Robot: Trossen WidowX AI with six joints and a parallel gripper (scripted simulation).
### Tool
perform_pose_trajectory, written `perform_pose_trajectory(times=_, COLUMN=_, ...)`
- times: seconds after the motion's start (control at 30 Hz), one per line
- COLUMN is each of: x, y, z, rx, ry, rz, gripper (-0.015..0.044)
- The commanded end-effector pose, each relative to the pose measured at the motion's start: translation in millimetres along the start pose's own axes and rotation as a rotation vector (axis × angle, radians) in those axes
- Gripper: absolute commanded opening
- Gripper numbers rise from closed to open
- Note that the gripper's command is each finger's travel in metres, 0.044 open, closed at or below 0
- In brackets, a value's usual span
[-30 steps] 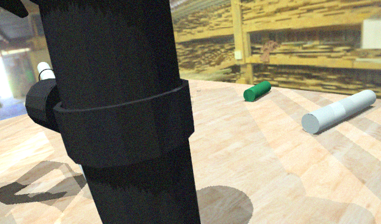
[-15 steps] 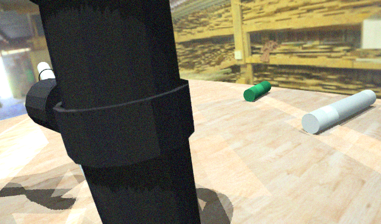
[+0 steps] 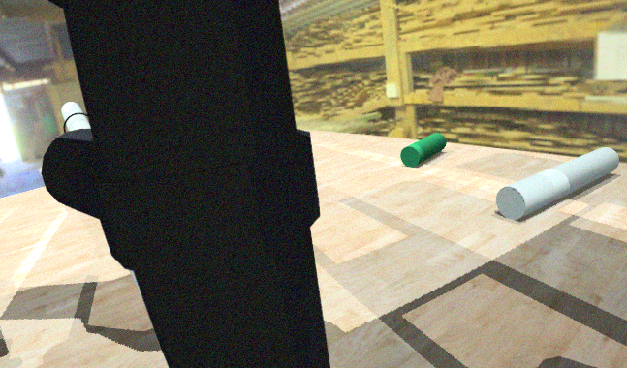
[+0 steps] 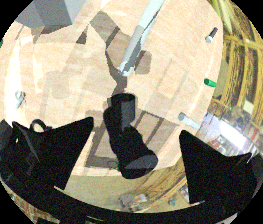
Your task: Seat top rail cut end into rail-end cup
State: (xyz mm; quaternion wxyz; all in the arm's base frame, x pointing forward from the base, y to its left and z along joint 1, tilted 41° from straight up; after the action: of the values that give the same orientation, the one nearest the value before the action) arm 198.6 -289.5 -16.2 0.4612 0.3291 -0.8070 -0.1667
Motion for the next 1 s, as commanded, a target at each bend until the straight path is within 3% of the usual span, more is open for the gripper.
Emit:
perform_pose_trajectory(times=0.0, x=0.6, y=-6.7, z=5.8, rx=0.1, ry=0.003, rz=-0.007, gripper=0.044)
perform_pose_trajectory(times=0.23, x=-1.5, y=-6.9, z=6.9, rx=0.101, ry=0.002, rz=-0.008, gripper=0.044)
perform_pose_trajectory(times=0.47, x=-48.7, y=-5.4, z=30.6, rx=0.119, ry=-0.006, rz=-0.021, gripper=0.044)
perform_pose_trajectory(times=0.97, x=-64.1, y=-6.3, z=31.1, rx=0.125, ry=-0.02, rz=-0.028, gripper=0.044)
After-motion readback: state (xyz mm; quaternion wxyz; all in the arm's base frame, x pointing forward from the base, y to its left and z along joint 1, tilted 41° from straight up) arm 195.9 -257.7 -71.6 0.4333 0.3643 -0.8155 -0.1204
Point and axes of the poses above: the point midway between the two fingers, 35 mm back from their tips, its own x axis back along the fingers, its own z axis across the jaws, y = z × x, the point moved 7 cm from there along x, back along the fingers, and after that the axes turned 8 degrees about x, right-handed, at the moved point
